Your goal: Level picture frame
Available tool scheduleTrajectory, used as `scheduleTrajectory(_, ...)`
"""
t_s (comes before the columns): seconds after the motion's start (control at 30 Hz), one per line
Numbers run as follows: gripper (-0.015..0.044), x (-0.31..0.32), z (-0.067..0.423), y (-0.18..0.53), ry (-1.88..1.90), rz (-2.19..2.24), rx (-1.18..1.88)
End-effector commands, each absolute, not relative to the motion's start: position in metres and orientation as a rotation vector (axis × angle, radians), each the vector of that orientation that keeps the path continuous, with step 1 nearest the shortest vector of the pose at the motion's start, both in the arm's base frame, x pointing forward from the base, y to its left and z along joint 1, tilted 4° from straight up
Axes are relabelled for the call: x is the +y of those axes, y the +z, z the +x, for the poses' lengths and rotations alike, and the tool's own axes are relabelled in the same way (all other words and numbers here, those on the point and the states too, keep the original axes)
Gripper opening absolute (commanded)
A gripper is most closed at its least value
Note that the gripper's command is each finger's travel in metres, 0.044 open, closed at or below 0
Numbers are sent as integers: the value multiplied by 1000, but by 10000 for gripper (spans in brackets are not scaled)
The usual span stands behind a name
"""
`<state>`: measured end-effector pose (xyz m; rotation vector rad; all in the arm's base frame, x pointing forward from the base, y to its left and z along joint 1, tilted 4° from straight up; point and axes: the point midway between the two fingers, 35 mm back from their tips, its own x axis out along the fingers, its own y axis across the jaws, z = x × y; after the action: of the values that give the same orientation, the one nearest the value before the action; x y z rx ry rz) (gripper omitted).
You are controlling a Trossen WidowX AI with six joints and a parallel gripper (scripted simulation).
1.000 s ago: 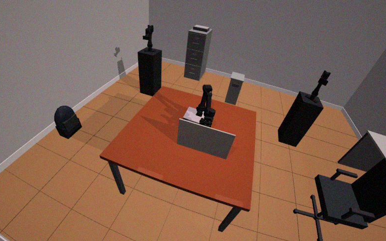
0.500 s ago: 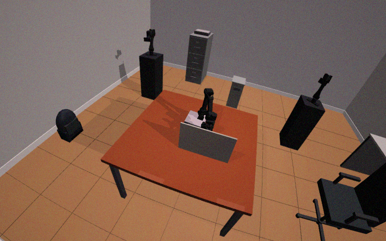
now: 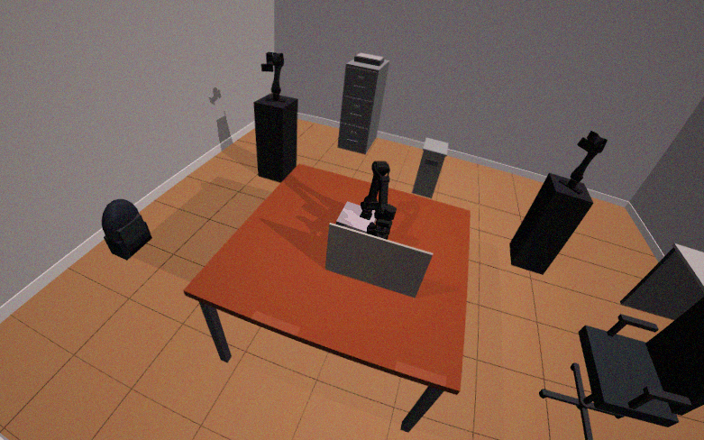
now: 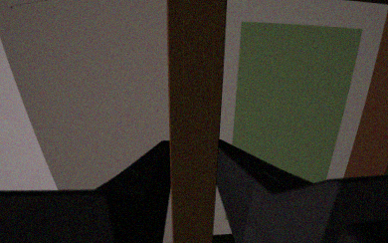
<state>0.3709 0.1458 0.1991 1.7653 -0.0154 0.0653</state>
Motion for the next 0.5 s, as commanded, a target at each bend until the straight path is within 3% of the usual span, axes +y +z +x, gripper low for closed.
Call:
scheduleTrajectory(0.0, 0, 146, 371, 201, 70, 1775, -24)
scheduleTrajectory(0.47, 0, 151, 371, 204, 70, 1775, -24)
